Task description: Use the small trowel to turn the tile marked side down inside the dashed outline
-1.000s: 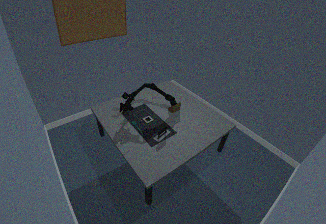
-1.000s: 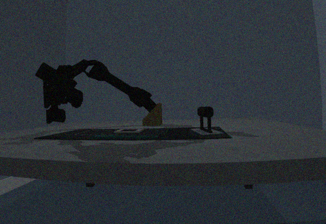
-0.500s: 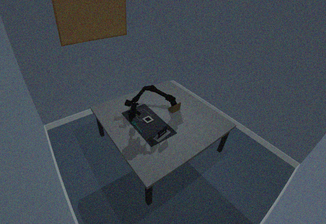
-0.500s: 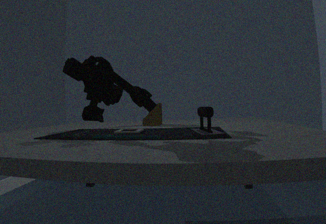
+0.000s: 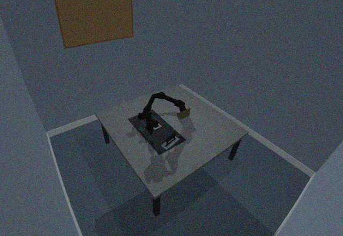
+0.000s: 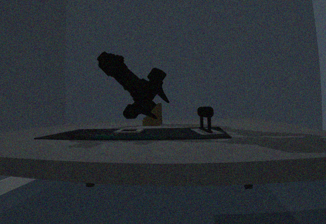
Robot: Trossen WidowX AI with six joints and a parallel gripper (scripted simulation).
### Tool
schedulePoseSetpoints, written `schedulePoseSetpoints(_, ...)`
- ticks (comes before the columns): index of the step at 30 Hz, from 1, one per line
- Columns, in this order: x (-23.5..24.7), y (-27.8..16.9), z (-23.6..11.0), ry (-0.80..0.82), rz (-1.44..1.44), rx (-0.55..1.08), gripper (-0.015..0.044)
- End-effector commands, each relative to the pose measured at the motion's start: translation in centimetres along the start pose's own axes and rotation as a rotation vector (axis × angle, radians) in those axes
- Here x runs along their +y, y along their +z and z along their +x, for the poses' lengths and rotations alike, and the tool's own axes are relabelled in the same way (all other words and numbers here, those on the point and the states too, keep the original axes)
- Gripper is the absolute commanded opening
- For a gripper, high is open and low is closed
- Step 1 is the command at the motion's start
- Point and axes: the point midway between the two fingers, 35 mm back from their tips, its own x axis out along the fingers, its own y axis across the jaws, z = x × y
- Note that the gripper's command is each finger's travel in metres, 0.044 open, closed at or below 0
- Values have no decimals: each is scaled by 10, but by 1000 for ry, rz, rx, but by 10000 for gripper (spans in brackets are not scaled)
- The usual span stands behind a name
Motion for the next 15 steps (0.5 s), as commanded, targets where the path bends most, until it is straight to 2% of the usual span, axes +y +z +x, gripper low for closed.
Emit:
schedulePoseSetpoints(1,-18,30,17,-9,-77,-103,300)
schedulePoseSetpoints(11,-57,118,52,-18,-268,-375,300)
schedulePoseSetpoints(15,-61,131,55,-19,-294,-413,300)
